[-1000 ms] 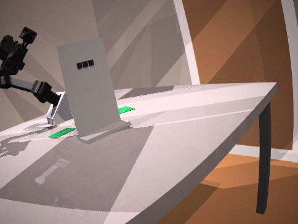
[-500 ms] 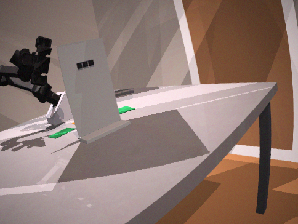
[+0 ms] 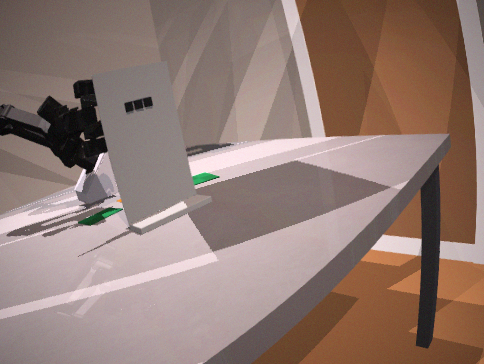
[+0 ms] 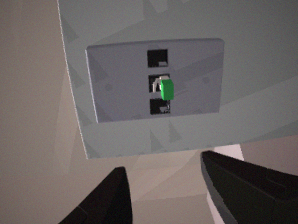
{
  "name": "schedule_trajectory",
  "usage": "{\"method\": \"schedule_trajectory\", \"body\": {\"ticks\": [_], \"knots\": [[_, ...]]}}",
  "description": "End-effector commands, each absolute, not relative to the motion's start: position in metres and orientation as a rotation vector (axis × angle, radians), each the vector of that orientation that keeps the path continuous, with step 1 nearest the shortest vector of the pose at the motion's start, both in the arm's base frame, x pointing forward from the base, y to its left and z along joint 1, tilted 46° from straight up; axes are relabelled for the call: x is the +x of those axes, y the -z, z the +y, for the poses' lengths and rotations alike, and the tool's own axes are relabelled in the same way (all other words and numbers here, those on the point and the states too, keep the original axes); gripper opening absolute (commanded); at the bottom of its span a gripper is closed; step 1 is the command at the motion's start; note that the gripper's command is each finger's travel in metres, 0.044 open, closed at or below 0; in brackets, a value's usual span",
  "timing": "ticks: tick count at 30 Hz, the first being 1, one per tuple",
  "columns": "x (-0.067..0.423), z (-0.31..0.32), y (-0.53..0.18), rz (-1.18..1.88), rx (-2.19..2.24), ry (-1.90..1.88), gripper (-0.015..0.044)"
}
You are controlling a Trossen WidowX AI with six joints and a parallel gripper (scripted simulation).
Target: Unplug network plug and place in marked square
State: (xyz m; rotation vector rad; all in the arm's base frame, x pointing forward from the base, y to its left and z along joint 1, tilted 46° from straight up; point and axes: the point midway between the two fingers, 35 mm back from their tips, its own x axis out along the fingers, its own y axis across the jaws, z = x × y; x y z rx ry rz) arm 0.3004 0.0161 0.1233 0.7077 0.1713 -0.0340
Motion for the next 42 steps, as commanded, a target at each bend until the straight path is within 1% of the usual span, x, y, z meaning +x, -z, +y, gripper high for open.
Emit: {"method": "schedule_trajectory", "body": {"ticks": [1, 7, 26, 42], "knots": [[0.289, 0.015, -0.106, 0.193, 0.783, 0.056, 0.0156], [0.291, 0.015, -0.105, 0.194, 0.786, 0.057, 0.0156], [0.346, 0.006, -0.105, 0.191, 0.785, 0.056, 0.0156], [0.367, 0.003, -0.106, 0.19, 0.785, 0.055, 0.0156]]}}
